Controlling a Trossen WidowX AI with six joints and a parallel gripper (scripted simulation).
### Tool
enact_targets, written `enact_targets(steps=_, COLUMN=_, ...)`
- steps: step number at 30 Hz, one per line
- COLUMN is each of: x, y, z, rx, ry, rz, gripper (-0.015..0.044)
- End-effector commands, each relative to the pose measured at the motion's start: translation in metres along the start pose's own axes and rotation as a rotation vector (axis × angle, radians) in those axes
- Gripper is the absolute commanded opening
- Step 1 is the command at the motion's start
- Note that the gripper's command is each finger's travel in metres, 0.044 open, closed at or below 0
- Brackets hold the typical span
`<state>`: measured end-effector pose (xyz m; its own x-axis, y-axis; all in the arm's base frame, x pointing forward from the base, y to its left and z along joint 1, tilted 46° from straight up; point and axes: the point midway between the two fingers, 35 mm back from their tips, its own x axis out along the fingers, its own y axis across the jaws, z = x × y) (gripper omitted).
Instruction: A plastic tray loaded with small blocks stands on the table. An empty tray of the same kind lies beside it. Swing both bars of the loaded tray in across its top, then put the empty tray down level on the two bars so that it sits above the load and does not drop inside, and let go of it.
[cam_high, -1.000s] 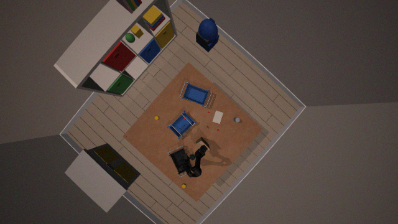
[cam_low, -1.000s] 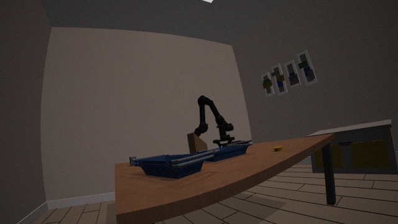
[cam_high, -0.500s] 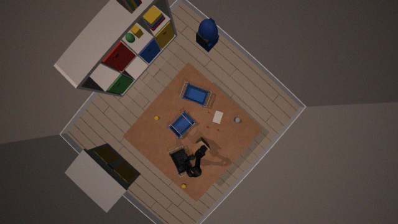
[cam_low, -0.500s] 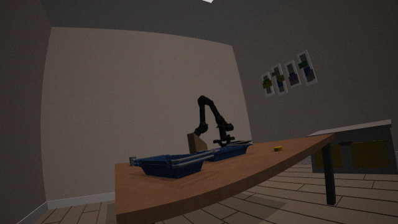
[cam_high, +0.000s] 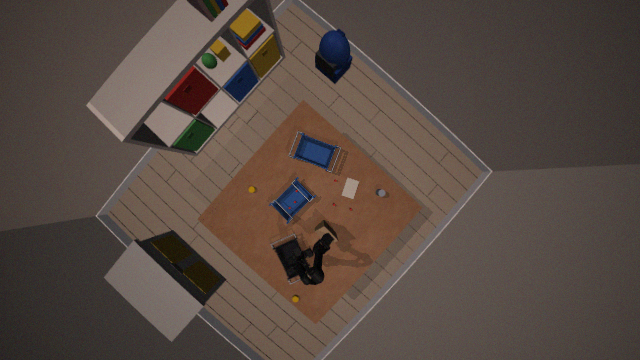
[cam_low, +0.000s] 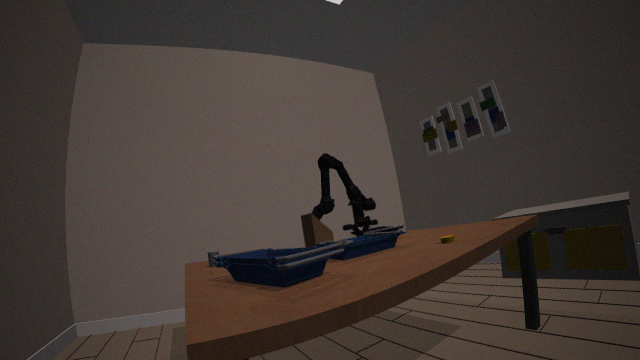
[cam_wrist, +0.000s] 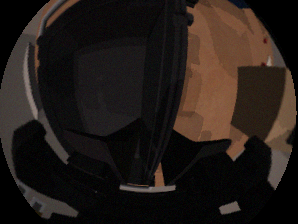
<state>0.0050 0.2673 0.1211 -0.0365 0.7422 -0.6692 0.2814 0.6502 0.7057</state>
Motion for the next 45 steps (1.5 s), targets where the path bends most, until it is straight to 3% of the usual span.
enact_targets(steps=1, x=0.000, y=-0.002, z=0.001, rx=0.002, ry=-0.002, rz=-0.011, gripper=0.0055)
enact_targets(steps=9, x=-0.006, y=-0.001, z=0.001, rx=0.002, ry=-0.002, rz=-0.010, gripper=0.0001)
enact_targets(steps=27, x=-0.079, y=-0.001, z=0.000, rx=0.001, ry=-0.003, rz=-0.010, gripper=0.0000)
enact_targets(steps=45, x=-0.080, y=-0.001, z=0.000, rx=0.001, ry=-0.003, rz=-0.010, gripper=0.0000)
